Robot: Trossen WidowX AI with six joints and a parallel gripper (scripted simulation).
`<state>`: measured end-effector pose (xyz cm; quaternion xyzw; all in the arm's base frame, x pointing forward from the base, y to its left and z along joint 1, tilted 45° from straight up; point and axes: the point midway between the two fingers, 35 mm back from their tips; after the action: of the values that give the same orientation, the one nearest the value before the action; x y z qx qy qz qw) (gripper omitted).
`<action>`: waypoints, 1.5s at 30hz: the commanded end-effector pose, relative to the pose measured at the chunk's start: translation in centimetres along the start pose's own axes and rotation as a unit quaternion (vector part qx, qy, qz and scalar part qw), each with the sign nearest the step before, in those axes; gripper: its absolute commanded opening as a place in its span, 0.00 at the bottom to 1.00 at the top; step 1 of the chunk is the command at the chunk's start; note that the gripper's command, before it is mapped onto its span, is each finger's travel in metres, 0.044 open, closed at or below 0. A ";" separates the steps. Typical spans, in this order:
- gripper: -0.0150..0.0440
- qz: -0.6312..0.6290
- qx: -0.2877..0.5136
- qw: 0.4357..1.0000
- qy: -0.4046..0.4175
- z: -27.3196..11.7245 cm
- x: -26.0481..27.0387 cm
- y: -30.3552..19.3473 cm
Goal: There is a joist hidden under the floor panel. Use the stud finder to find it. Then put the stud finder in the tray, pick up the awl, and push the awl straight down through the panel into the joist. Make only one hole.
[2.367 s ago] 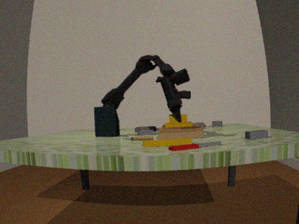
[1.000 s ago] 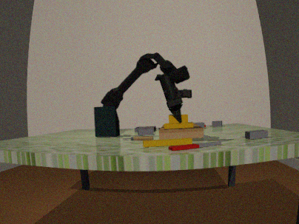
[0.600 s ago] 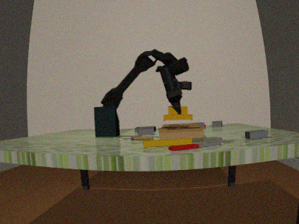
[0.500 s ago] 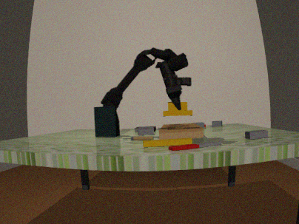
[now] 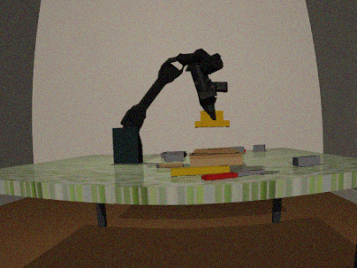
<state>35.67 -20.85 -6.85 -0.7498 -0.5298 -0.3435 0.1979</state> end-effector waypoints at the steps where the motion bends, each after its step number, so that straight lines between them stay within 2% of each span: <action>1: 0.25 -0.033 -0.003 0.999 -0.005 -0.5 2.6 0.9; 22: 0.25 -0.206 0.013 0.978 -0.003 0.5 18.4 0.8; 45: 0.25 -0.389 0.025 0.920 0.035 1.3 33.6 -6.3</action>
<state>37.92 3.02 14.65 -0.4903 -0.7703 -0.3959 0.0975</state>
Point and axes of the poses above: the point midway between the two fingers, 35 mm back from their tips, its own z axis out along the fingers, its own x axis across the jaws, y = z × x, and after that the axes turned 13 degrees about z, right-handed
